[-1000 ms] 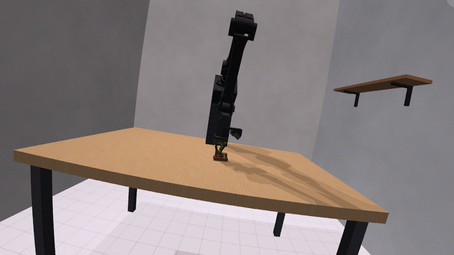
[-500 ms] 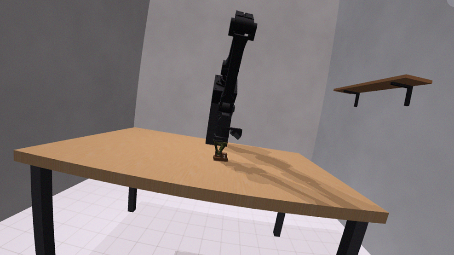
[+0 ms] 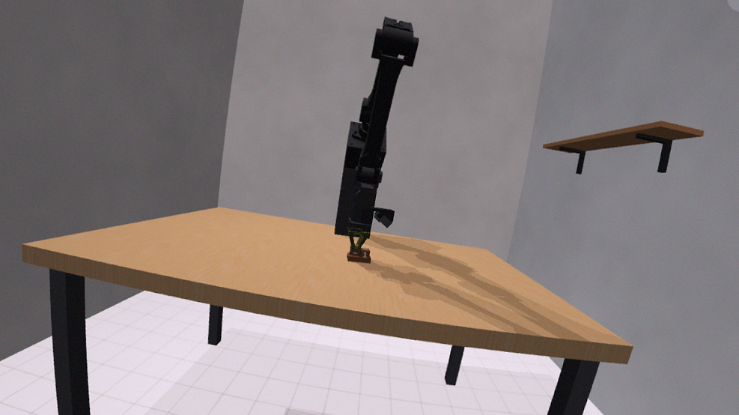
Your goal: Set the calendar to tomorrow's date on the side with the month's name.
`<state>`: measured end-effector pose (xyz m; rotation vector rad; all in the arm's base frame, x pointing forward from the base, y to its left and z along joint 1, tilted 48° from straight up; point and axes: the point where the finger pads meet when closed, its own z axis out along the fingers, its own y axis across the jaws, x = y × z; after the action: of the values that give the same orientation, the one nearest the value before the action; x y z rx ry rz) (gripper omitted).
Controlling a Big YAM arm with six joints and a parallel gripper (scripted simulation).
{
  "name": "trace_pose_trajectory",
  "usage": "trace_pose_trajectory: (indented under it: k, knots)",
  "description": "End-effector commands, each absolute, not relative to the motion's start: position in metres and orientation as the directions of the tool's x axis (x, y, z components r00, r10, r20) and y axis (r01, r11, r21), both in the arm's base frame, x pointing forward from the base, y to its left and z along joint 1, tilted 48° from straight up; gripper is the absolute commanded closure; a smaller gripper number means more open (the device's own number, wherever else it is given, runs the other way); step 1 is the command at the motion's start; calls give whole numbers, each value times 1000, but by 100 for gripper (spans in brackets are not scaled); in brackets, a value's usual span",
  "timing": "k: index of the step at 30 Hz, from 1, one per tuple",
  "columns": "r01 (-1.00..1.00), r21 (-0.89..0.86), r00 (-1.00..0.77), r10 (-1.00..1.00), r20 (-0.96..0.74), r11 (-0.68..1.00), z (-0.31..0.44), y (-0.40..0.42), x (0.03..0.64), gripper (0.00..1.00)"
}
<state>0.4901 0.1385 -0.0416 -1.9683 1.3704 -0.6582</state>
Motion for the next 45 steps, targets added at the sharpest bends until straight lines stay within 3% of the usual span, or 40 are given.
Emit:
trace_pose_trajectory:
  k: [1, 45]
  knots:
    - [-621, -745, 332, -943, 32, -244, -37, 142, 485, 74]
    - [-624, -742, 332, -943, 32, -245, -41, 141, 482, 74]
